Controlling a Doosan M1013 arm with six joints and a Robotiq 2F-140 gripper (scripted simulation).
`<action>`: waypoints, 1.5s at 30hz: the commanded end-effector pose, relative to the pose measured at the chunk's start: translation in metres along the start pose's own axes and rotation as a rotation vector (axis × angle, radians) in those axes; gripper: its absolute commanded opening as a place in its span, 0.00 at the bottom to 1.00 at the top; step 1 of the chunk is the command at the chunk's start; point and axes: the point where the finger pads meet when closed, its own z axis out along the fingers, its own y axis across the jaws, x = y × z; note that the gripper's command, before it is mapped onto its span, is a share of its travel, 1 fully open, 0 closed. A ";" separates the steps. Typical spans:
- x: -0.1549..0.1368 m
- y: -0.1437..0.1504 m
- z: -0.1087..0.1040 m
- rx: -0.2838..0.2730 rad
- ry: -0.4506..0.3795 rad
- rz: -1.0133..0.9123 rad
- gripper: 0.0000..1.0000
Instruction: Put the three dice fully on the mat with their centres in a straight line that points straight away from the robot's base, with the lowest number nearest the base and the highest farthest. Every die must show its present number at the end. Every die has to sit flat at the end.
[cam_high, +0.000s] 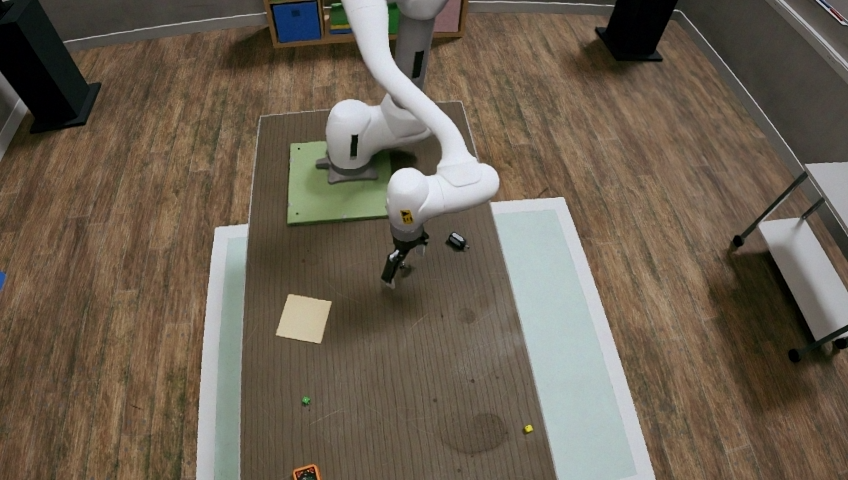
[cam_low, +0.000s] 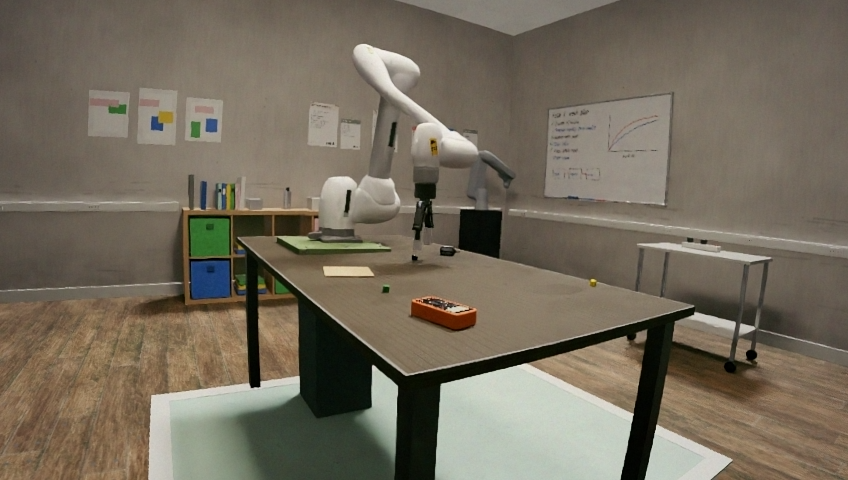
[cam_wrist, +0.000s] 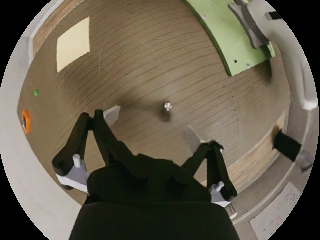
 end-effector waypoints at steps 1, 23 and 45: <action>-0.018 -0.006 0.000 0.000 -0.001 0.000 1.00; -0.177 -0.058 -0.001 0.000 -0.001 0.000 1.00; -0.352 -0.115 -0.001 0.000 -0.001 0.000 1.00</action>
